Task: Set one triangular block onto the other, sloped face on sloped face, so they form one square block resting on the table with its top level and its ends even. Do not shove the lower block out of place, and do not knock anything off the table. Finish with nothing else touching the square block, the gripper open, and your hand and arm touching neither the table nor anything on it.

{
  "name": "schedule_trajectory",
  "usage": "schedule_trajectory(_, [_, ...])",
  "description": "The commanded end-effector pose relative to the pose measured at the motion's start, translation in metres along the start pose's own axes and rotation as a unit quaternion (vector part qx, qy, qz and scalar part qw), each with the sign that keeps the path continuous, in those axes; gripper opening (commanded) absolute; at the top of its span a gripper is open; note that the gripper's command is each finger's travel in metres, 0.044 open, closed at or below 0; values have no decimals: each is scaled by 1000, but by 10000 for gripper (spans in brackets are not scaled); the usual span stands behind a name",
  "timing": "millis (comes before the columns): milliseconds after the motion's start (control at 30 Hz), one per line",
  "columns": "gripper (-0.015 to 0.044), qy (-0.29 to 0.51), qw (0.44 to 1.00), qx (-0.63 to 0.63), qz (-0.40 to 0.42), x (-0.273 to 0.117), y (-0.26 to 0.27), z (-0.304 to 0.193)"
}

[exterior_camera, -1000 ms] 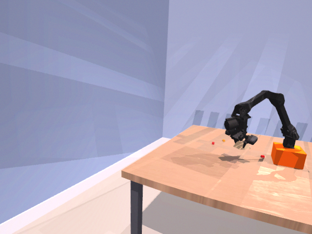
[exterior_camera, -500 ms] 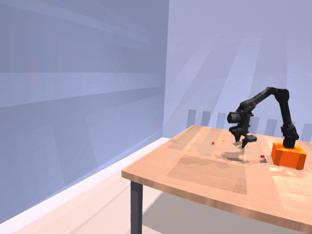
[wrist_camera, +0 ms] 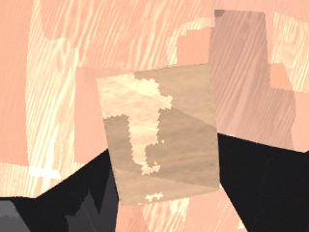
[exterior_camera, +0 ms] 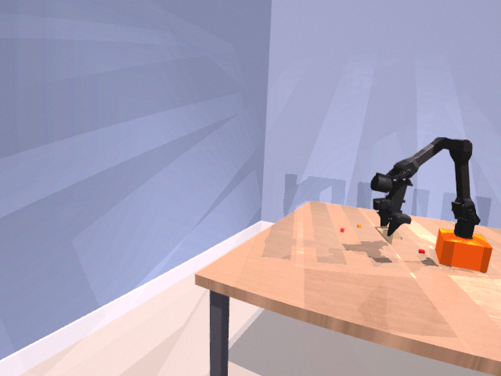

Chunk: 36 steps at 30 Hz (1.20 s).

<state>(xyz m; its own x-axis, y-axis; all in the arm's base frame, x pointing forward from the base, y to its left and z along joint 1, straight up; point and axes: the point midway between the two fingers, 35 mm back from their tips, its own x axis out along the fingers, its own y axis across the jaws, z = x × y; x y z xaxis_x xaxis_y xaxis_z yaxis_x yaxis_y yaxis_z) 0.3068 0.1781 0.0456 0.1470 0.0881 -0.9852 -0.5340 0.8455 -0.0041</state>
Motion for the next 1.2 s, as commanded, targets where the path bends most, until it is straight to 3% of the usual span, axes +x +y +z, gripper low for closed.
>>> schedule_trajectory(0, [0,-12,1000,11,6,-3,1,0])
schedule_trajectory(1167, [0,-3,999,41,-16,-33,-126,-58])
